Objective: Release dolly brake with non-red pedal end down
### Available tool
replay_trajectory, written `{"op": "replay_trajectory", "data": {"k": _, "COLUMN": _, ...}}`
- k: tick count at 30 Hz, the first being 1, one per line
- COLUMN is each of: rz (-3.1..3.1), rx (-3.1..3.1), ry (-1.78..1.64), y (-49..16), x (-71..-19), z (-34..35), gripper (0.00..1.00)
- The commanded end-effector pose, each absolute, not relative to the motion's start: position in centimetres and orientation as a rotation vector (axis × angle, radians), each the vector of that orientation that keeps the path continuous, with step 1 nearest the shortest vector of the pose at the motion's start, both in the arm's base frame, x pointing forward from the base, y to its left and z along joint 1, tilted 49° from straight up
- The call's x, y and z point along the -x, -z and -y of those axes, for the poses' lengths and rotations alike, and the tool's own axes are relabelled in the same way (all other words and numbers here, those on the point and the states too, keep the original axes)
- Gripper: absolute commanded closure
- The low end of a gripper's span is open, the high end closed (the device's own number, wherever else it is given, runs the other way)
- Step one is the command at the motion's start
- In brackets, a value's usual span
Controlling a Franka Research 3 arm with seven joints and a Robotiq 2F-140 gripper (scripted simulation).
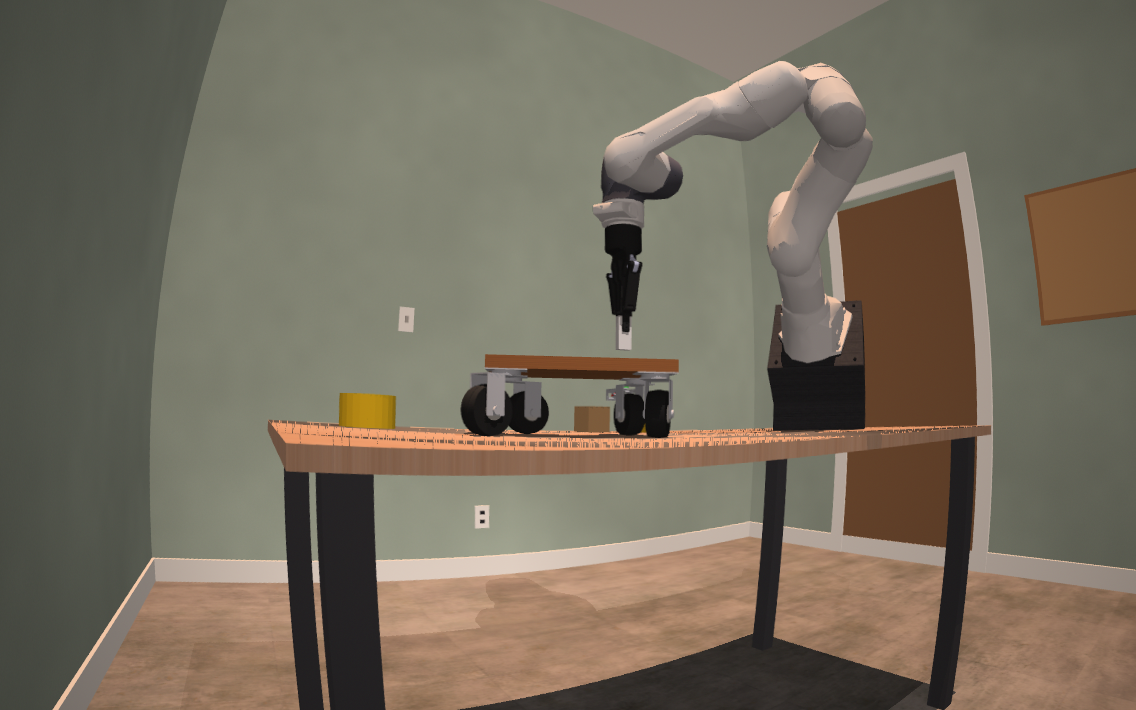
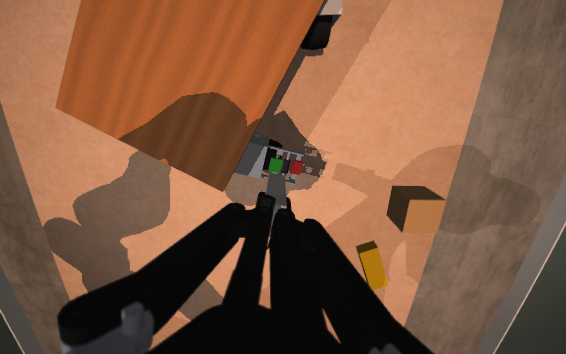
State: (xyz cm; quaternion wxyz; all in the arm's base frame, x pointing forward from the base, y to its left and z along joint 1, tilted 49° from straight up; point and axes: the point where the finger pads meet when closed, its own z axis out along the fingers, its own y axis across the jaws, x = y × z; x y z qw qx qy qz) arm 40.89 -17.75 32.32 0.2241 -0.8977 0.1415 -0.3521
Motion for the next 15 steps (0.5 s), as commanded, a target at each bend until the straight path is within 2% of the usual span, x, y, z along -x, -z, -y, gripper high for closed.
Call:
{"op": "replay_trajectory", "data": {"k": 1, "rz": -0.389, "rx": 2.479, "ry": 0.974, "y": -32.23, "x": -40.93, "z": 17.8, "gripper": 1.0}}
{"op": "replay_trajectory", "data": {"k": 15, "rz": -0.389, "rx": 2.479, "ry": 0.974, "y": -31.97, "x": -41.21, "z": 17.68, "gripper": 1.0}}
